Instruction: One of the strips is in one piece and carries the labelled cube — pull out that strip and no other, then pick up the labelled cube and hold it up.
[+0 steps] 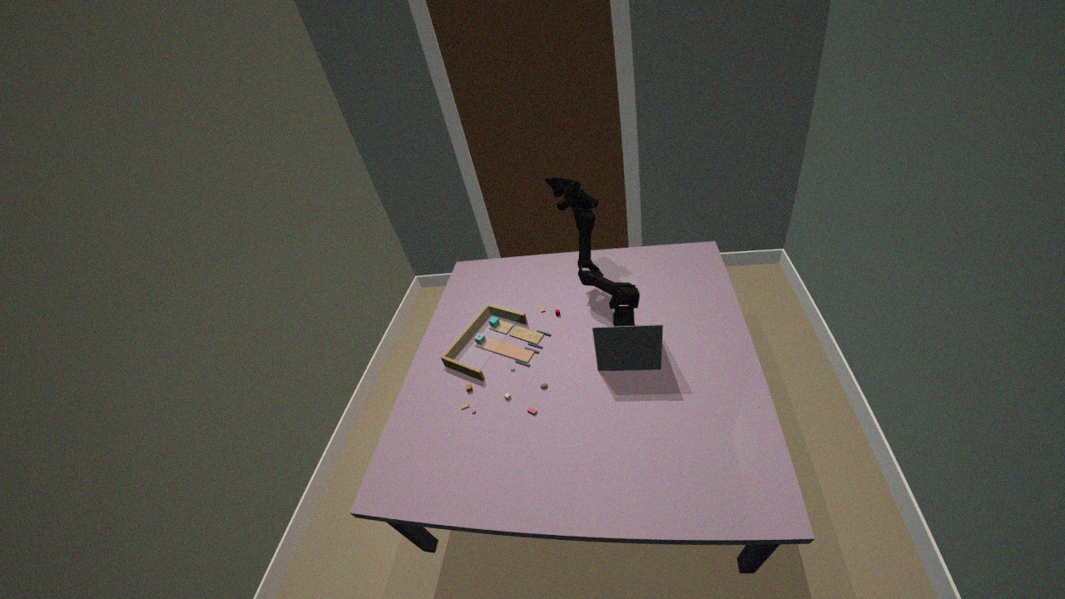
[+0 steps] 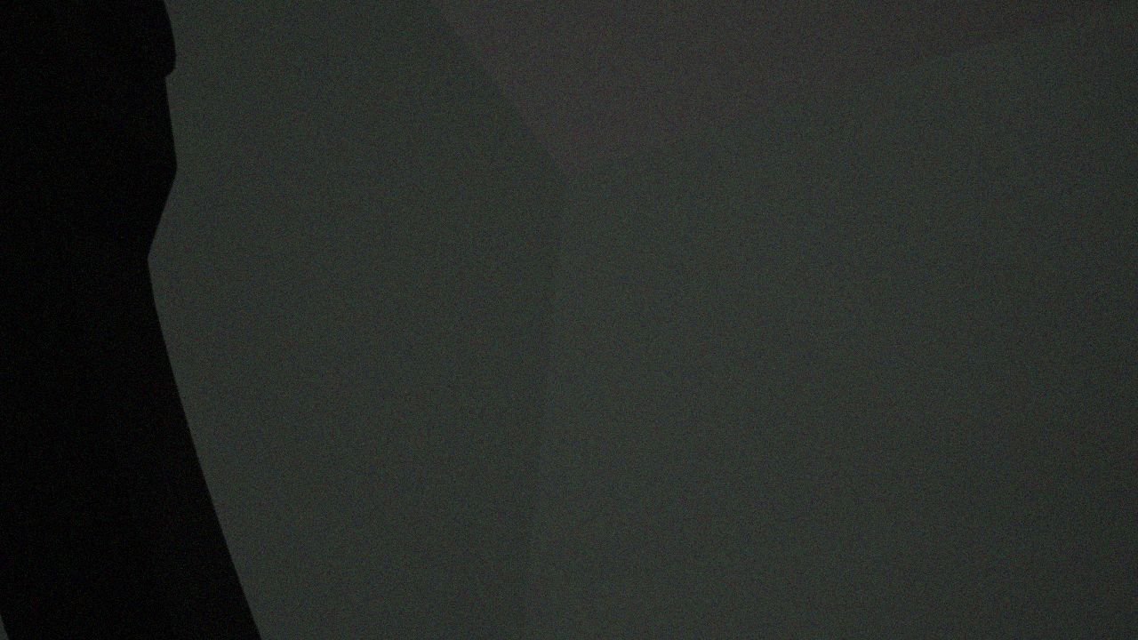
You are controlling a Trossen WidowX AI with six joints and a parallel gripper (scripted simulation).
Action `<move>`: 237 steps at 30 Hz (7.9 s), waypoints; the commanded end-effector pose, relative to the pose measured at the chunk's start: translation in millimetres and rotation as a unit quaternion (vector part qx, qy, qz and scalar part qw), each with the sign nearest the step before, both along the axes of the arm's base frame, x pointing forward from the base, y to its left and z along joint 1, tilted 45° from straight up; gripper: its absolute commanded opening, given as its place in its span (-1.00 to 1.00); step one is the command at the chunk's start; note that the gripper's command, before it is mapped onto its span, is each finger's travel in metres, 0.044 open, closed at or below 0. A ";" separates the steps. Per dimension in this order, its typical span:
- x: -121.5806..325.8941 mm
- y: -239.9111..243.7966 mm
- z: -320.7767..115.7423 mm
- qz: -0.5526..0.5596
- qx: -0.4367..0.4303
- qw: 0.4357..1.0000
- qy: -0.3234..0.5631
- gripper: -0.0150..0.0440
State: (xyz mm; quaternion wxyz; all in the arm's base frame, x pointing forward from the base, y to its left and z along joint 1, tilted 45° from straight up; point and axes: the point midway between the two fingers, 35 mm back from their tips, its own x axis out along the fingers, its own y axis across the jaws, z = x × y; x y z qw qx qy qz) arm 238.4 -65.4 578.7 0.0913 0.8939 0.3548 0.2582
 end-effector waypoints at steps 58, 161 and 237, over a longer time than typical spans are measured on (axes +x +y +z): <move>58.9 169.3 -501.9 0.113 -0.918 -0.186 -0.333 0.86; 146.3 72.9 -644.1 0.358 -0.932 0.022 0.051 -0.49; 121.9 78.1 -651.8 0.359 -0.932 0.022 0.051 -0.49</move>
